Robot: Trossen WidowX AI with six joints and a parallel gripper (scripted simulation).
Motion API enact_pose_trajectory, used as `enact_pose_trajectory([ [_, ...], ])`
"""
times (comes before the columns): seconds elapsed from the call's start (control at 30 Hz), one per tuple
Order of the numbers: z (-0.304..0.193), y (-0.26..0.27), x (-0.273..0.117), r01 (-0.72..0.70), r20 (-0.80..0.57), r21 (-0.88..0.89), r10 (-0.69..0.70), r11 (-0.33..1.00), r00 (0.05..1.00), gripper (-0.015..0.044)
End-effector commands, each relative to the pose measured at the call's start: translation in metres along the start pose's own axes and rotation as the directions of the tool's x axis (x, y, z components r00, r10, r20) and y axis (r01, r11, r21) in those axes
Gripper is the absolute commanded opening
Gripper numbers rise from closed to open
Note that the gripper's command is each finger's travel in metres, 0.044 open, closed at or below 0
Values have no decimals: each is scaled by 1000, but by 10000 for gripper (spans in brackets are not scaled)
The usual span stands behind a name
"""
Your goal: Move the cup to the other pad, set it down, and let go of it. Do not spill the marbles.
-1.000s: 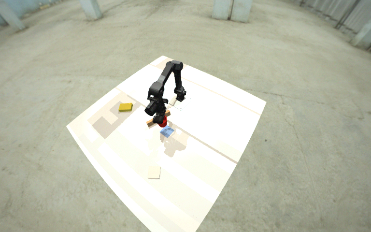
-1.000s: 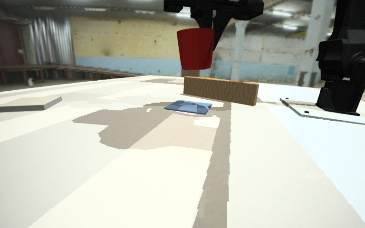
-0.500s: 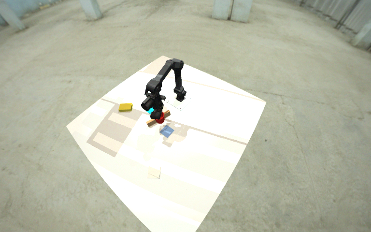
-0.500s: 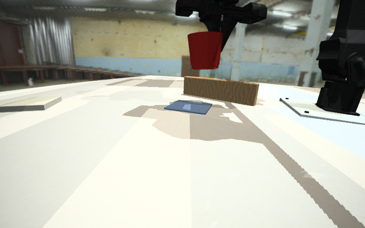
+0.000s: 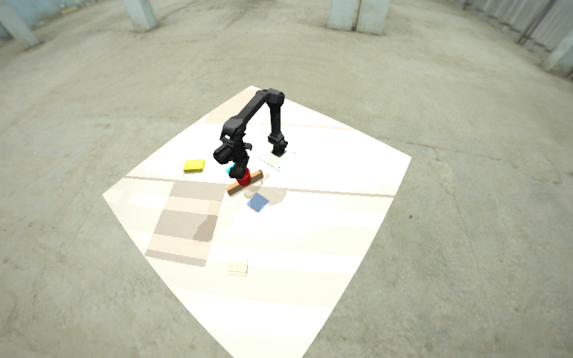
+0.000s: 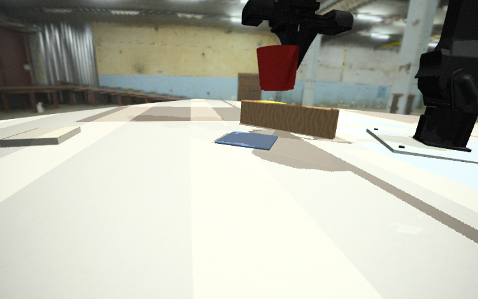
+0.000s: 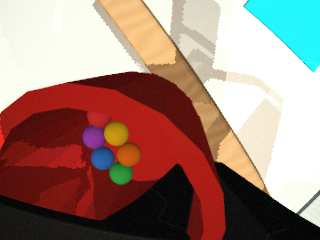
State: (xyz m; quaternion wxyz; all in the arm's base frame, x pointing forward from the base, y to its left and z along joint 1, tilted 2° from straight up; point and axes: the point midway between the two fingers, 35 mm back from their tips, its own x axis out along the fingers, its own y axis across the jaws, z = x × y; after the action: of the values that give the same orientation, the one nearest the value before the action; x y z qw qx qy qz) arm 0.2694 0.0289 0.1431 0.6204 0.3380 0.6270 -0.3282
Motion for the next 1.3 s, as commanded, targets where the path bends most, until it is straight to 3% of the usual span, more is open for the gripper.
enact_pose_trajectory([
  [0.0,6,-9,-1,0,3,-3,0,1000,1000,0],
  [1.27,54,-65,-2,5,7,-3,-5,1000,1000,0],
])
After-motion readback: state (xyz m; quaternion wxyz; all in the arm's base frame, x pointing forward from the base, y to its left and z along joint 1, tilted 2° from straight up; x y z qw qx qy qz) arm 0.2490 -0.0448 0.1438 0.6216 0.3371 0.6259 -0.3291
